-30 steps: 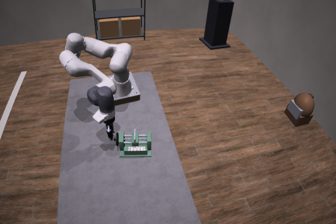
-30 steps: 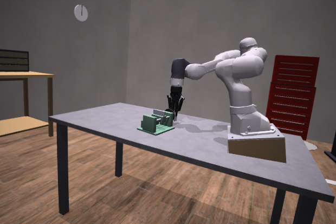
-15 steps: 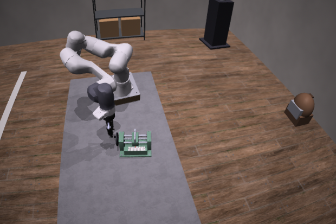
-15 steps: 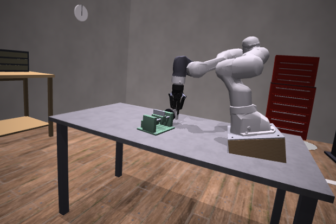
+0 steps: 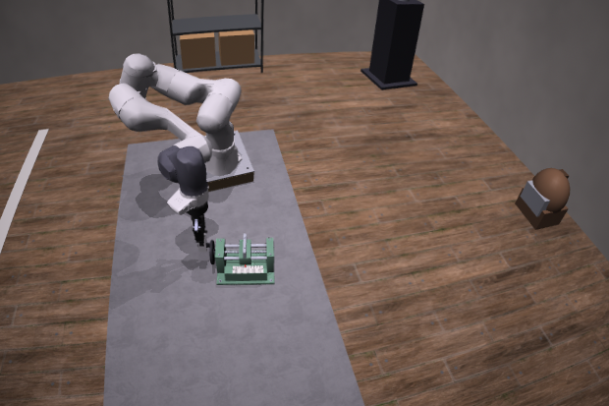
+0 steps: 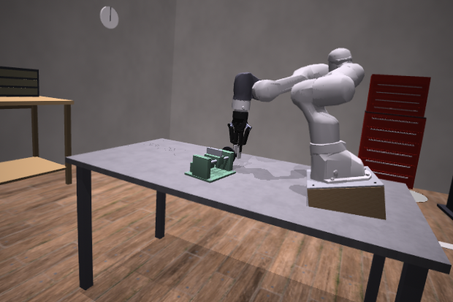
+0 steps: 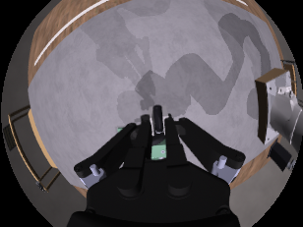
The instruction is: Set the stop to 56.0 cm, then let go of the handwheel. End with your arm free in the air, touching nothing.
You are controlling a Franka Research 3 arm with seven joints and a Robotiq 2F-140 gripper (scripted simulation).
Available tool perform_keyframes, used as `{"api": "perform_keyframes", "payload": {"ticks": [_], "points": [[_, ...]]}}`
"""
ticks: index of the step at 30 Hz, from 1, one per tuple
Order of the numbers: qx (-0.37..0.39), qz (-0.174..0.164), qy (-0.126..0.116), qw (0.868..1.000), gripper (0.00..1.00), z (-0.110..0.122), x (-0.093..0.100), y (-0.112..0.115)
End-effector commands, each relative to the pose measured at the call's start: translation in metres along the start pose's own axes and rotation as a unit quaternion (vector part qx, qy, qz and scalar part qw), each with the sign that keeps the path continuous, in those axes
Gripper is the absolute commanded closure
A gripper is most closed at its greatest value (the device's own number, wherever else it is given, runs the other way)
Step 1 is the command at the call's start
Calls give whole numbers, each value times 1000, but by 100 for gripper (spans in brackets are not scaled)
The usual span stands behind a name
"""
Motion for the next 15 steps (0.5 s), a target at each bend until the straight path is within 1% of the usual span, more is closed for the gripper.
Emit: {"api": "perform_keyframes", "payload": {"ticks": [1,15], "points": [[1,-2,0,1000,96,-1,5,1],[1,-2,0,1000,96,-4,13,1]]}}
Point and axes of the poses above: the point where the finger pads meet when closed, its own x axis back along the fingers, its own z axis across the jaws, y = z × x, the point moved 4 cm from there along x, back along the fingers, and after that the axes turned 11 degrees about -x, right-handed, at the moved point
